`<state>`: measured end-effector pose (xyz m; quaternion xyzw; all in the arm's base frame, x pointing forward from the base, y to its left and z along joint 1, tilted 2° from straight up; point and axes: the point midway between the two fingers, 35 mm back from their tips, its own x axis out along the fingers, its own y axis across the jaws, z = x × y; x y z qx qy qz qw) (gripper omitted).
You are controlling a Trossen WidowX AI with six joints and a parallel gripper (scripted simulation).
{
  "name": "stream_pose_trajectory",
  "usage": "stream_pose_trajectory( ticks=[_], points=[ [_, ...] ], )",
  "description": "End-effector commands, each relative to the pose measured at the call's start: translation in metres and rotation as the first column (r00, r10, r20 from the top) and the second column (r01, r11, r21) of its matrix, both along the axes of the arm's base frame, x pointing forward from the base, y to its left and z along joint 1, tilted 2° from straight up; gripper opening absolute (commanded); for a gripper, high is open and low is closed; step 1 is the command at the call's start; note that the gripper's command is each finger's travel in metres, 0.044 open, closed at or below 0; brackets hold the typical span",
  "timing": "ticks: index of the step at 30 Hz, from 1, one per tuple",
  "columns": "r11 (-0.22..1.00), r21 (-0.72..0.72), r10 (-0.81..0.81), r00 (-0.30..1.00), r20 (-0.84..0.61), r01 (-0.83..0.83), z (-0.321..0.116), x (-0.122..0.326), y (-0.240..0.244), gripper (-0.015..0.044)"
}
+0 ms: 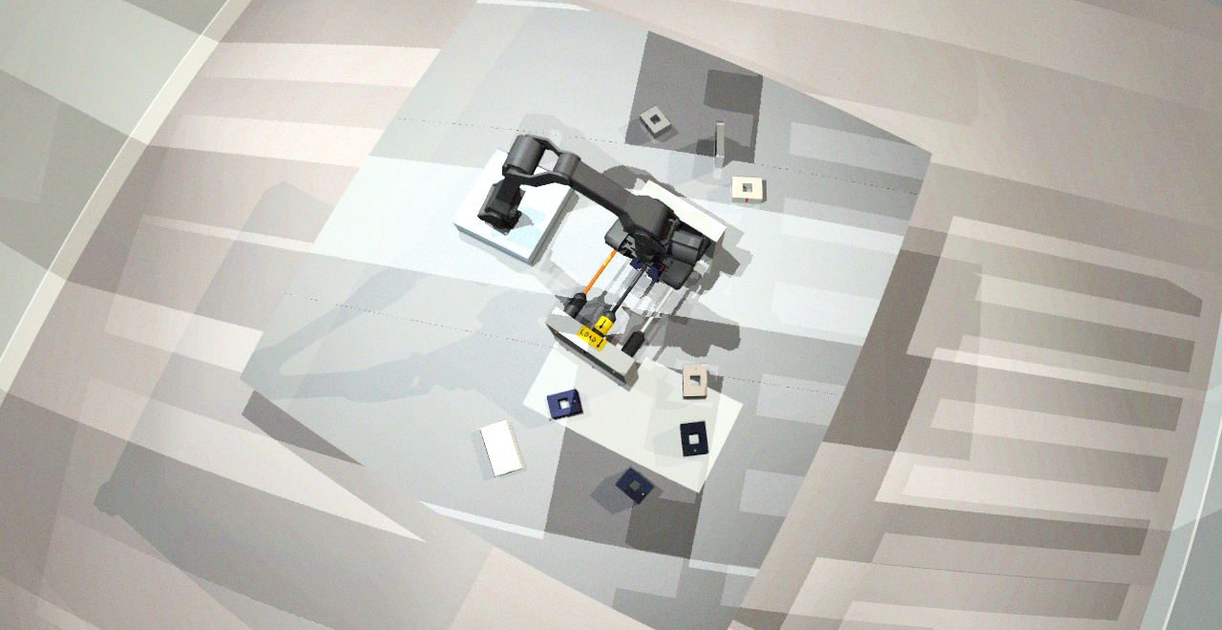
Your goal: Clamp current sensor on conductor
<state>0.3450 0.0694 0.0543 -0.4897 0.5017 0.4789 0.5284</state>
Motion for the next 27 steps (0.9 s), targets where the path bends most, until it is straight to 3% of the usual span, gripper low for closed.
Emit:
stream_pose_trajectory(
  ticks=[1,12,16,27],
  points=[
    [1.000,0.000,0.000,1.000,0.000,0.000,0.000,0.000,0.000,0.0157],
    [1.000,0.002,0.002,0.999,0.035,-0.002,0.004,0.000,0.001,0.0440],
    [1.000,0.015,0.007,0.980,0.199,-0.010,0.023,-0.002,0.006,0.0440],
    [1.000,0.016,0.007,0.978,0.208,-0.011,0.013,0.001,0.008,0.0440]
  ],
)
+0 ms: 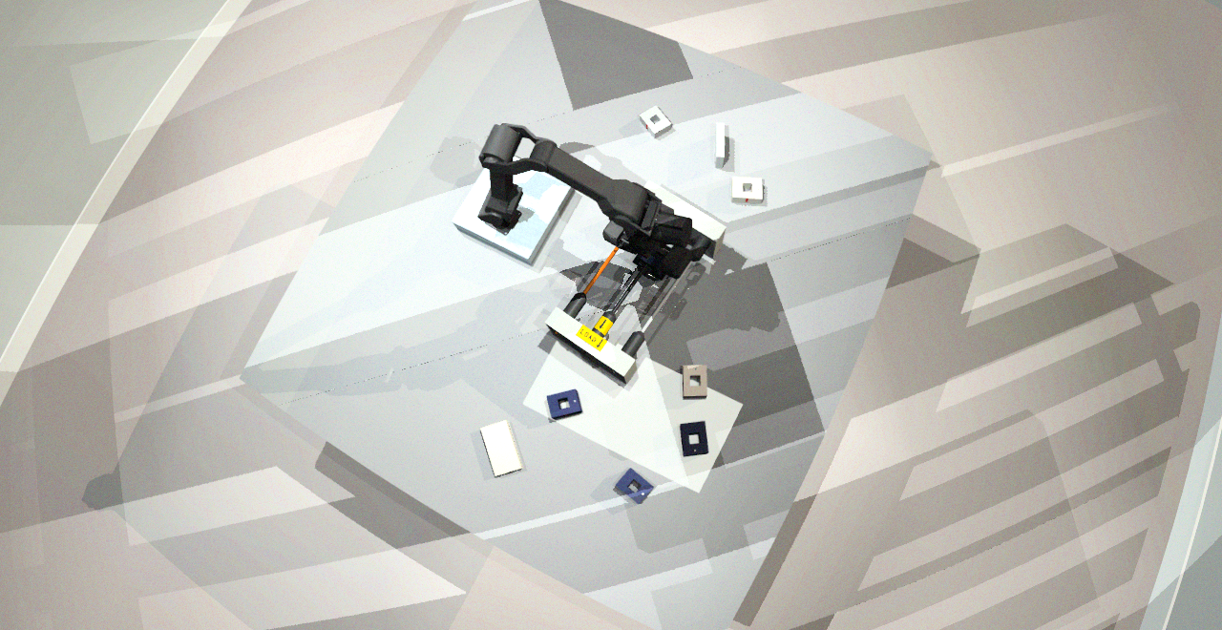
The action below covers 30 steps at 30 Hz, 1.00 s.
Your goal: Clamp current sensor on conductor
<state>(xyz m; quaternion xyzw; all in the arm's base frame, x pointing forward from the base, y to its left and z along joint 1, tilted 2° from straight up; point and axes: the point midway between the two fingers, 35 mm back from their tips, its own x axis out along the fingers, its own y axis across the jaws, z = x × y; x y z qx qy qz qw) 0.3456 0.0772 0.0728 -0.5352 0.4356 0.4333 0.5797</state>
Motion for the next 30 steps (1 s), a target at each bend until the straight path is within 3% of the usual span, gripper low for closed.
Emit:
stream_pose_trajectory(
  ticks=[1,9,19,30],
  points=[
    [1.000,-0.003,-0.004,1.000,-0.001,0.004,-0.007,0.001,0.000,0.0440],
    [1.000,-0.004,-0.005,1.000,0.029,0.005,-0.018,0.003,0.001,0.0440],
    [1.000,-0.009,-0.012,0.984,0.179,0.013,-0.025,0.011,0.002,0.0440],
    [1.000,-0.009,-0.012,0.983,0.181,0.014,-0.022,0.015,0.002,0.0440]
  ],
)
